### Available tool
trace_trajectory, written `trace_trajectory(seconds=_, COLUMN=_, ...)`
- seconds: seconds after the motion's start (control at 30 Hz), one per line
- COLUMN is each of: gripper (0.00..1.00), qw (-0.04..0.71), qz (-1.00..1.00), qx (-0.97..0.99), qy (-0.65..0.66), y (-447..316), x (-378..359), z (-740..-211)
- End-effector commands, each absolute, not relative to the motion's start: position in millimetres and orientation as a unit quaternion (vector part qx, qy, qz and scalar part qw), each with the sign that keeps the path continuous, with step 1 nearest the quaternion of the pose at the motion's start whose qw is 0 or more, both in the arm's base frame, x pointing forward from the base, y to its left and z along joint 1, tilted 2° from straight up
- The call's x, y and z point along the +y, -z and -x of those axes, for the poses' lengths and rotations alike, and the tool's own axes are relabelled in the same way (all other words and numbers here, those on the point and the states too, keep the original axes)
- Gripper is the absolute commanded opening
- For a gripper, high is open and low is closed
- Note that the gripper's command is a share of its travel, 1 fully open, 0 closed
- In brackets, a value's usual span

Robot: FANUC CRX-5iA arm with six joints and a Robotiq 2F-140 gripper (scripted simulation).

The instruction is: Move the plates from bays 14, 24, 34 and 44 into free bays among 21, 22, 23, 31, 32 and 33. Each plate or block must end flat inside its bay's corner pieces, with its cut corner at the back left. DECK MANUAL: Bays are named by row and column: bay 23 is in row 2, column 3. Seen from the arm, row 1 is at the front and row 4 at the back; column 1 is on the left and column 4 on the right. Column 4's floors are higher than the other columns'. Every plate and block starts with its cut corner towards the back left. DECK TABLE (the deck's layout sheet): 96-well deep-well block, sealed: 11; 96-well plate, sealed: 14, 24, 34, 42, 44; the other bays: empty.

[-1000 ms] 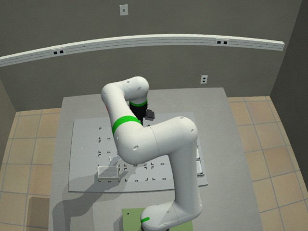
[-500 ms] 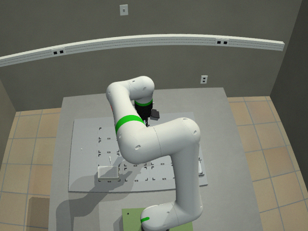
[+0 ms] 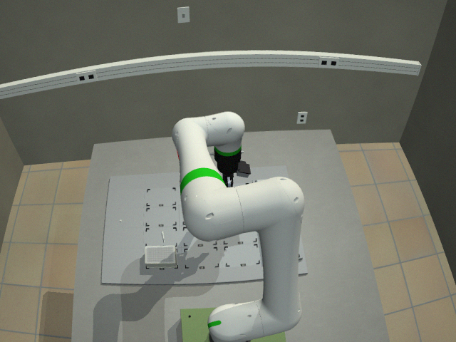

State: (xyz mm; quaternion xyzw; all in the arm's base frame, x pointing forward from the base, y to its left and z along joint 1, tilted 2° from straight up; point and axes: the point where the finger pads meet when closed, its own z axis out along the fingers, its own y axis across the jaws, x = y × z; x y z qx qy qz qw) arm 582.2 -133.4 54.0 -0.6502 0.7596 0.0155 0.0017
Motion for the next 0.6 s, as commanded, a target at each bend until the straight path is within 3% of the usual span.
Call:
trace_trajectory(seconds=0.0, gripper=1.00, qw=0.002, qz=0.650, qx=0.759, qy=-0.015, y=-55, x=-147, z=-581)
trace_trajectory(seconds=0.57, gripper=1.00, qw=0.002, qz=0.650, qx=0.759, qy=-0.015, y=-54, x=-206, z=-572)
